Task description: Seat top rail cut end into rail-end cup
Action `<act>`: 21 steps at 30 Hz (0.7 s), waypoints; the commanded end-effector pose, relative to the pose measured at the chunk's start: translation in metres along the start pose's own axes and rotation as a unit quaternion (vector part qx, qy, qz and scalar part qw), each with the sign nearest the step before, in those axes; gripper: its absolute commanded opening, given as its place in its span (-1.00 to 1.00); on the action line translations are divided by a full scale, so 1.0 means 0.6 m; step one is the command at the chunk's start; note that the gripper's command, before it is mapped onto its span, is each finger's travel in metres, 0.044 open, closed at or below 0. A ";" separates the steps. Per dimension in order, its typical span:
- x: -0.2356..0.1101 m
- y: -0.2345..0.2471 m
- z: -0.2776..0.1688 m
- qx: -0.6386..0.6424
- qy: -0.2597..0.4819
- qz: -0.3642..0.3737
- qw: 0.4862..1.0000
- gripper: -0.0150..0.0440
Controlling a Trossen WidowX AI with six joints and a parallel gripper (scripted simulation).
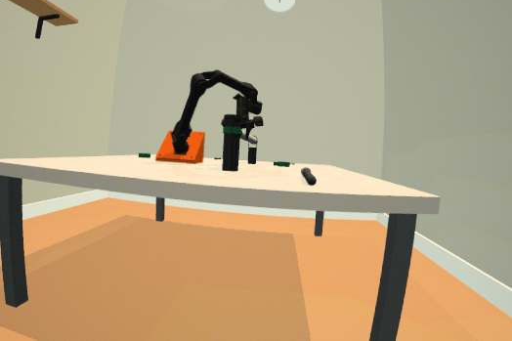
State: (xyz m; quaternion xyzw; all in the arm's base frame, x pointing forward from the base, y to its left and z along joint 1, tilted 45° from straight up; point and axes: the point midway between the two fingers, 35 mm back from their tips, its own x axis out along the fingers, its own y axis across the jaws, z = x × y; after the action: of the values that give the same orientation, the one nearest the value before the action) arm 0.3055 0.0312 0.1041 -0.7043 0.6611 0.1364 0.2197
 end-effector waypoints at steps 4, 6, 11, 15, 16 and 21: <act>-0.001 -0.002 -0.012 0.001 0.001 -0.006 1.000 -0.49; -0.001 -0.003 -0.013 0.001 0.001 -0.006 1.000 -0.49; 0.000 -0.002 -0.015 0.001 0.001 -0.006 1.000 -0.49; 0.000 -0.002 -0.018 0.001 0.002 -0.006 1.000 -0.49; 0.001 -0.002 -0.019 0.001 0.002 -0.006 1.000 -0.49; 0.001 -0.004 -0.022 0.001 0.002 -0.006 1.000 -0.49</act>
State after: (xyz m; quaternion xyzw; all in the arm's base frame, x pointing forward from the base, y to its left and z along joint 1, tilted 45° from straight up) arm 0.3053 0.0256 0.1091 -0.7041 0.6614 0.1370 0.2193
